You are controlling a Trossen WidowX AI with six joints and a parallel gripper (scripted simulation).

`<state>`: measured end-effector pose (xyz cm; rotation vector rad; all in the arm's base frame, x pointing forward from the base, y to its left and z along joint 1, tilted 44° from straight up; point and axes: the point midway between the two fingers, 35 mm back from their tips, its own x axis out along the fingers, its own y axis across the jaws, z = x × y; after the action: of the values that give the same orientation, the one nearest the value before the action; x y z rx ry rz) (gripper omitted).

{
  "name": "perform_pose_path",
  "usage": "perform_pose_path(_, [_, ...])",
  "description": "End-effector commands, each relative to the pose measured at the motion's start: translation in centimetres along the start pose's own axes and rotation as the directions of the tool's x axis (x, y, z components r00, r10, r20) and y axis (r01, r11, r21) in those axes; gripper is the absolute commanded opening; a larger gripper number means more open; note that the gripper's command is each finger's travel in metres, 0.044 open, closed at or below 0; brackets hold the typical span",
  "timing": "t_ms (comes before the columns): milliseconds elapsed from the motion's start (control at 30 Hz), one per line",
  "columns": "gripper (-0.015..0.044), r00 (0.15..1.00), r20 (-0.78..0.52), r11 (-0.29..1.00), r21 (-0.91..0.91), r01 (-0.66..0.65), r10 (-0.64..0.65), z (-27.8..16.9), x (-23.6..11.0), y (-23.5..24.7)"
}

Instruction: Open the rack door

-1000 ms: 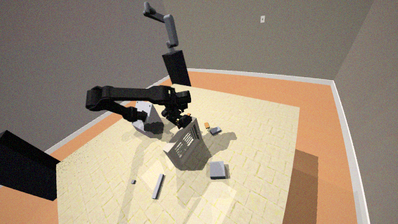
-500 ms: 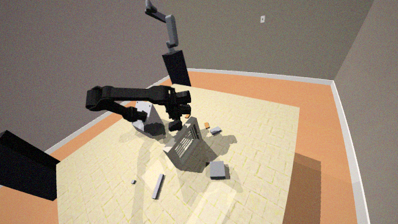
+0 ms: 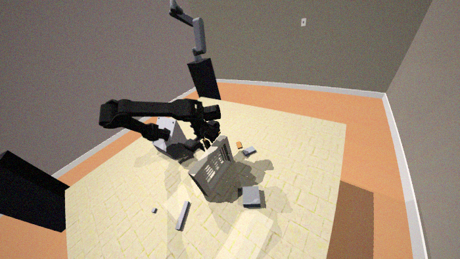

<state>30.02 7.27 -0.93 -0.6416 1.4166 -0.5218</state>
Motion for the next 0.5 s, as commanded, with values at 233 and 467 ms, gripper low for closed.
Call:
perform_pose_path(233, [0.0284, 1.0, 0.0, 0.85, 0.527, 0.002, -0.002, -0.02, 0.02, -0.03])
perform_pose_path(467, [0.0284, 1.0, -0.001, 0.62, 0.785, 0.002, -0.002, -0.02, 0.02, -0.03])
